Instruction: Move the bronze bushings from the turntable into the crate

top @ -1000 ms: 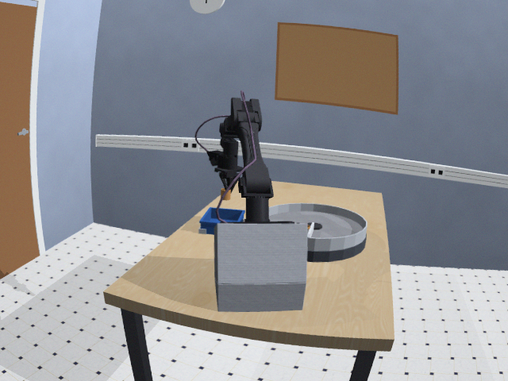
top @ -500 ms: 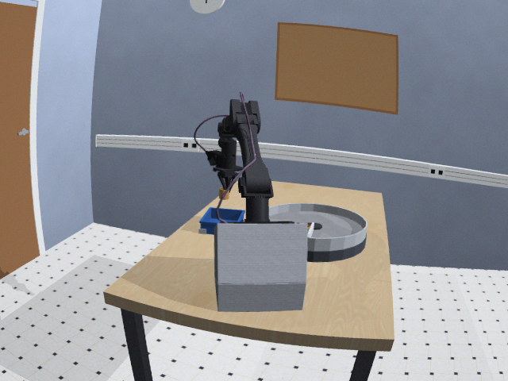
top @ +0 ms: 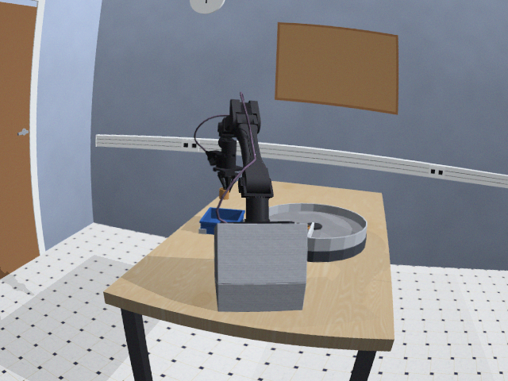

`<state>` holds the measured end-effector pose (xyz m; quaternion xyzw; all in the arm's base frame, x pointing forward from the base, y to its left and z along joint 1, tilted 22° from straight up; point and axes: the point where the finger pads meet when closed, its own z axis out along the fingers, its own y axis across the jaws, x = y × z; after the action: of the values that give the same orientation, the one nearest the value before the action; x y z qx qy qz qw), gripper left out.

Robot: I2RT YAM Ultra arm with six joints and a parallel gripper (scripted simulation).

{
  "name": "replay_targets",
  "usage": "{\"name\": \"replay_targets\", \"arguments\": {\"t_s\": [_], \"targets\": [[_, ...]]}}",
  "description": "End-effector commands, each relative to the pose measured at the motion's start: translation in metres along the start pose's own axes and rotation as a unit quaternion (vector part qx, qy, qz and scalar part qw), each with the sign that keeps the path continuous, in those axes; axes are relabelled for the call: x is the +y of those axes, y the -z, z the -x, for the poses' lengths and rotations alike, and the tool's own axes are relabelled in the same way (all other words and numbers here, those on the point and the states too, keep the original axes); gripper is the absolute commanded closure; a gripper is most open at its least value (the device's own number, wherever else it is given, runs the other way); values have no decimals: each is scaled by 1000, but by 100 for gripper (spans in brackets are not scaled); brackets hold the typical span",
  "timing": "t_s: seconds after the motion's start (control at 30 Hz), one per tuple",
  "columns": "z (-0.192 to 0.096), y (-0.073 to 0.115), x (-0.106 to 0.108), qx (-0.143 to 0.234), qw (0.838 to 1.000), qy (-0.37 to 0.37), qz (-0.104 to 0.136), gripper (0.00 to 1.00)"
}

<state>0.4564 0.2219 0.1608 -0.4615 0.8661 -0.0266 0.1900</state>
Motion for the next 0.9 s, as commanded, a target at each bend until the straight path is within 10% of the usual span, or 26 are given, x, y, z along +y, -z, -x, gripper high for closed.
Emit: {"name": "replay_targets", "arguments": {"t_s": [0.0,0.87], "targets": [[7,9,3,-6,1000,4,-3,100],[9,4,4,-2,1000,3,-1,100]]}}
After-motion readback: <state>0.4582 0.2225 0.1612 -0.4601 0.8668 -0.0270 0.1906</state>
